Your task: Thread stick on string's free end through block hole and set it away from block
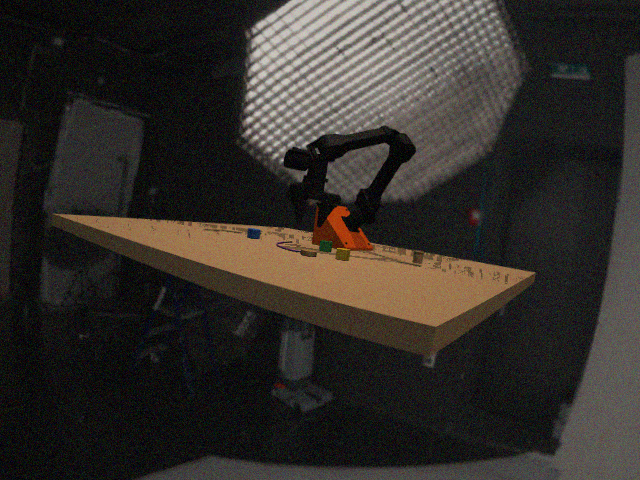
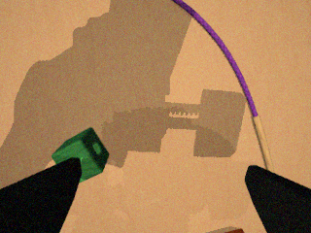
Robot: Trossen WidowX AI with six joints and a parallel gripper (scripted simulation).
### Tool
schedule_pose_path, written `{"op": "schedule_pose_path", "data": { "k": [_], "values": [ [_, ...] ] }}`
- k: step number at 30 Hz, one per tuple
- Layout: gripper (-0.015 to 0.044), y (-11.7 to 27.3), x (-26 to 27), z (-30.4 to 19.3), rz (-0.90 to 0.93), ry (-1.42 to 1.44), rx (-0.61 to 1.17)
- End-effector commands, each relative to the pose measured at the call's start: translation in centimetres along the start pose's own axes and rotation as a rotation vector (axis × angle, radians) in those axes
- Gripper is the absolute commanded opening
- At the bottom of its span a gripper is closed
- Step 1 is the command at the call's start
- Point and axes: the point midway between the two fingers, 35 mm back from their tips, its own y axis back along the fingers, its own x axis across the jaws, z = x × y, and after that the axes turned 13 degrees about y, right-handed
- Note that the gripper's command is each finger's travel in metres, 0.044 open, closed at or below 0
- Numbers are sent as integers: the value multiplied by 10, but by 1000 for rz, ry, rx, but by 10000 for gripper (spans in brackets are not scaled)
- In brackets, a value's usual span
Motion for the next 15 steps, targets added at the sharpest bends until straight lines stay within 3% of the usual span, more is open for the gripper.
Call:
{"op": "schedule_pose_path", "data": {
  "k": [1, 15],
  "values": [
    [440, -4, -38, 1, -13, -940, 12],
    [440, -6, -68, -4, -17, -1838, 12]
  ]
}}
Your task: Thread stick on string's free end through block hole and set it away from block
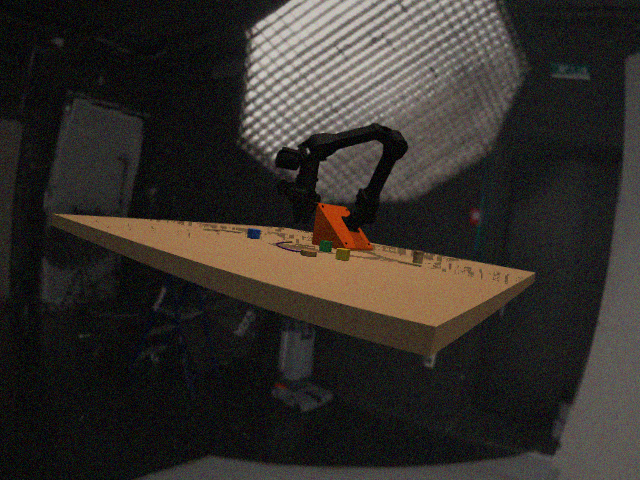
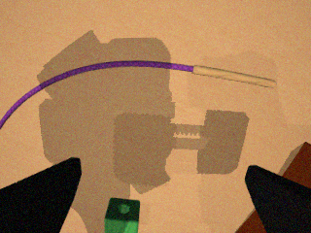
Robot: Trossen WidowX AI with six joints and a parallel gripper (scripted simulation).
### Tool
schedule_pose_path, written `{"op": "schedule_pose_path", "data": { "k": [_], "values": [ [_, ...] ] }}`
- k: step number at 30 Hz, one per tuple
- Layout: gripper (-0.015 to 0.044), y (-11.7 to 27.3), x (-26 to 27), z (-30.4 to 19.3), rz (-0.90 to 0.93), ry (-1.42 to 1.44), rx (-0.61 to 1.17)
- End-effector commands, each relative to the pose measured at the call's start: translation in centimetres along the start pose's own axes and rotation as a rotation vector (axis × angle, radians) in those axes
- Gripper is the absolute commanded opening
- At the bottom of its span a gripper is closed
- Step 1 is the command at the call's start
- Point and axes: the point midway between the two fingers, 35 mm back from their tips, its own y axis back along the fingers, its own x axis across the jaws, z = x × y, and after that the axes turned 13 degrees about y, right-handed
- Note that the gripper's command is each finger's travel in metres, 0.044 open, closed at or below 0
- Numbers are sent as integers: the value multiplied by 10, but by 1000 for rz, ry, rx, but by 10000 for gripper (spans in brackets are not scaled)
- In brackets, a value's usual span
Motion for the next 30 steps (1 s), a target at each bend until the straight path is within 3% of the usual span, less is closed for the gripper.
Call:
{"op": "schedule_pose_path", "data": {
  "k": [1, 12, 30],
  "values": [
    [440, -6, -24, 30, -18, -938, 2],
    [440, -8, -40, 43, -22, -1609, 3],
    [440, -8, -40, 43, -22, -1622, 3]
  ]
}}
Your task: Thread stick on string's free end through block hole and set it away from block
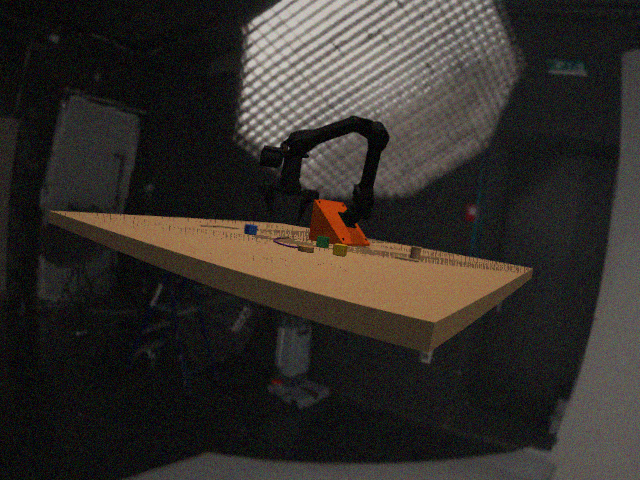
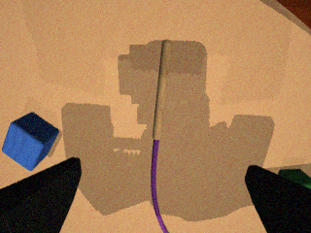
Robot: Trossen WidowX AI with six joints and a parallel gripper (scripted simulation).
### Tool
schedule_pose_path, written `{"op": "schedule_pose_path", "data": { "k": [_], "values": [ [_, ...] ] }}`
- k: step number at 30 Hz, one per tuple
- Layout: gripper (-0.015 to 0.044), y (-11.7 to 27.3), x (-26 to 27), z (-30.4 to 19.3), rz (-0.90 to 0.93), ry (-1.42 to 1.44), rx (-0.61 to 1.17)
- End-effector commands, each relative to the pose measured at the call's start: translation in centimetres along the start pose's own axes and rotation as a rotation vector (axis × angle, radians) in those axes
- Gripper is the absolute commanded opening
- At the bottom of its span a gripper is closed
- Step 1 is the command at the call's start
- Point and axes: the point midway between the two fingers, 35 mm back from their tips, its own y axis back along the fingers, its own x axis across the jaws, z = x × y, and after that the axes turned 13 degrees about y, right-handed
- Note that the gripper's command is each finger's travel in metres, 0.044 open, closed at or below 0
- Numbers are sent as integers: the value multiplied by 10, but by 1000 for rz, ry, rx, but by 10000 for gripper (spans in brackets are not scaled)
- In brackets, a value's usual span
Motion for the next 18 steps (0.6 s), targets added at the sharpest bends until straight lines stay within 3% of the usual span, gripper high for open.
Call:
{"op": "schedule_pose_path", "data": {
  "k": [1, 12, 18],
  "values": [
    [414, -1, 2, 1, 0, -21, -4],
    [125, -1, 2, 1, 0, -21, -4],
    [120, -1, 2, 1, 0, -21, -4]
  ]
}}
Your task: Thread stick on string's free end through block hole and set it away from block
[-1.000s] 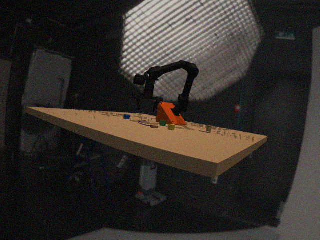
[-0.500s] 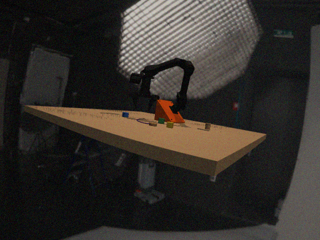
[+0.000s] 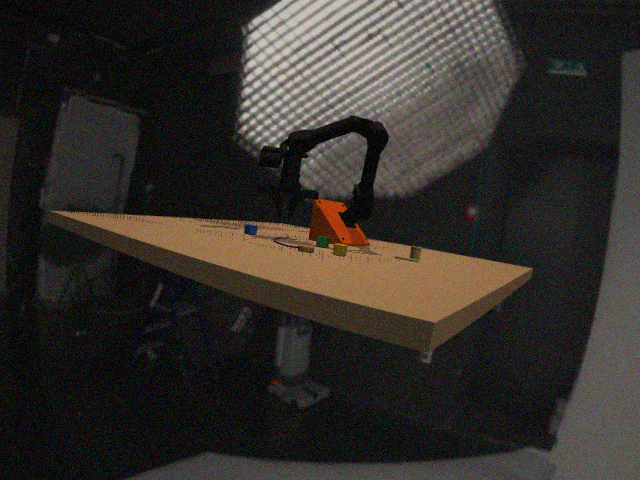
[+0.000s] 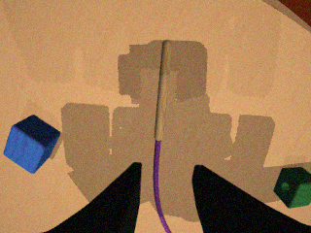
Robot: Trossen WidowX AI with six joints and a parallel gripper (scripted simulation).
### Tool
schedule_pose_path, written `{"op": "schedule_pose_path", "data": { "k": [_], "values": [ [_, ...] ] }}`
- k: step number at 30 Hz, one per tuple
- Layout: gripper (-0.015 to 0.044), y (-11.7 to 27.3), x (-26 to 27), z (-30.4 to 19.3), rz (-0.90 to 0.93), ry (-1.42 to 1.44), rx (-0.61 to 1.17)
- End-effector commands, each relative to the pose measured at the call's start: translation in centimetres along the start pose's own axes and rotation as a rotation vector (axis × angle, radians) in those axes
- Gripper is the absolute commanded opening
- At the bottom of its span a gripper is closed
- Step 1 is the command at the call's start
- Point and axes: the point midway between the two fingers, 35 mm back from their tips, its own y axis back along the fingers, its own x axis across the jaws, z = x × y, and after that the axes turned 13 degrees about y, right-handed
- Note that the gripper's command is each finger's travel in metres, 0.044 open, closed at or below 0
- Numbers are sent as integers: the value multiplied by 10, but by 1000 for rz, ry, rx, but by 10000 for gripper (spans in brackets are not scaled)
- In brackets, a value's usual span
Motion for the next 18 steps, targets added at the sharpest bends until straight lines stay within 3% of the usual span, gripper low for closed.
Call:
{"op": "schedule_pose_path", "data": {
  "k": [1, 18],
  "values": [
    [120, -1, 1, 1, 1, -4, -3],
    [120, -21, 2, 0, 2, -4, -3]
  ]
}}
